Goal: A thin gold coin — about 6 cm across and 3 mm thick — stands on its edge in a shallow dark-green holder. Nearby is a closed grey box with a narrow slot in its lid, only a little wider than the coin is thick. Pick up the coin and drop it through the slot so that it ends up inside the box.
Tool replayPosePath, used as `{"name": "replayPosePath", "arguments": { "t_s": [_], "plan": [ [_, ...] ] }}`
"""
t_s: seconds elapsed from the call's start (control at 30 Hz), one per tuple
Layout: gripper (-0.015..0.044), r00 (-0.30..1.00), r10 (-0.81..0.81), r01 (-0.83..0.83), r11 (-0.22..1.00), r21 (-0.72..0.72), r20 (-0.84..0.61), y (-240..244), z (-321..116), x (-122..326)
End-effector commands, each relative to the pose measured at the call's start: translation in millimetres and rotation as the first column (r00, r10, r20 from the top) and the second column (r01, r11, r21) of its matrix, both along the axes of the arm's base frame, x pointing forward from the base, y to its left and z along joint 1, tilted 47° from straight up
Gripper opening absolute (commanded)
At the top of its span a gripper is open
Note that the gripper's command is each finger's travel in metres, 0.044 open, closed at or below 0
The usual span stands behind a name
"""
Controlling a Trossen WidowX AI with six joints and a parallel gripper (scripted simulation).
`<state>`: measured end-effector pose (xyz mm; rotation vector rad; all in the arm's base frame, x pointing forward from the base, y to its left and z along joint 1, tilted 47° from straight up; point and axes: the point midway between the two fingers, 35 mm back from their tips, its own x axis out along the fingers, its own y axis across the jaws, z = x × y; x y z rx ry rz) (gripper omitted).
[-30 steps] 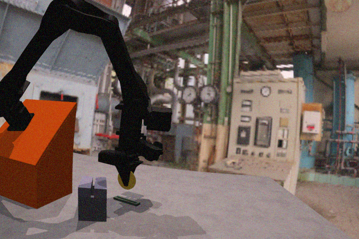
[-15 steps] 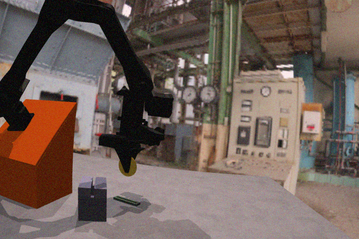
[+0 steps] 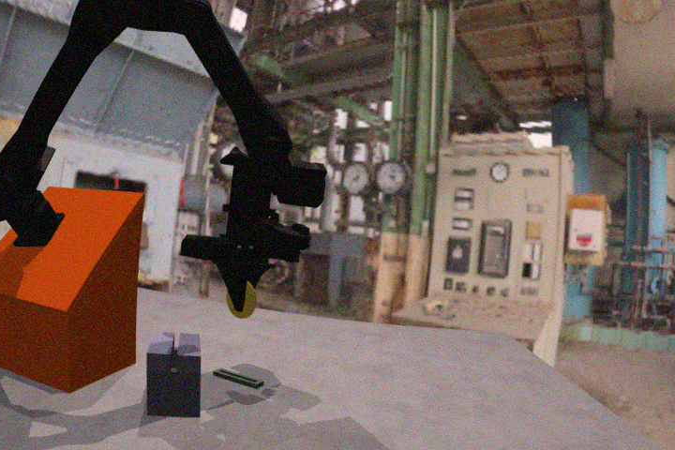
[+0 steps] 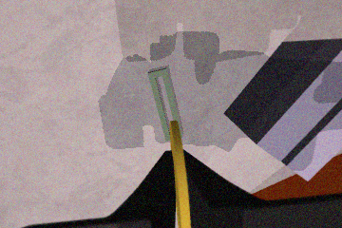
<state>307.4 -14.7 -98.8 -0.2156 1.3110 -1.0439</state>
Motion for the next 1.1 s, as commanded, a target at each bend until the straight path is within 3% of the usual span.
{"name": "replayPosePath", "arguments": {
  "t_s": [0.0,0.53,1.07],
  "plan": [
    [0.0,0.992,-0.087,0.087,0.996,-0.004,0.091,1.5,-0.2,0.2],
    [0.0,0.787,-0.41,0.439,0.897,0.048,0.461,3.9,-1.7,-1.6],
    [0.0,0.772,-0.423,0.453,0.89,0.056,0.475,-9.3,15.2,-7.4]
  ]
}}
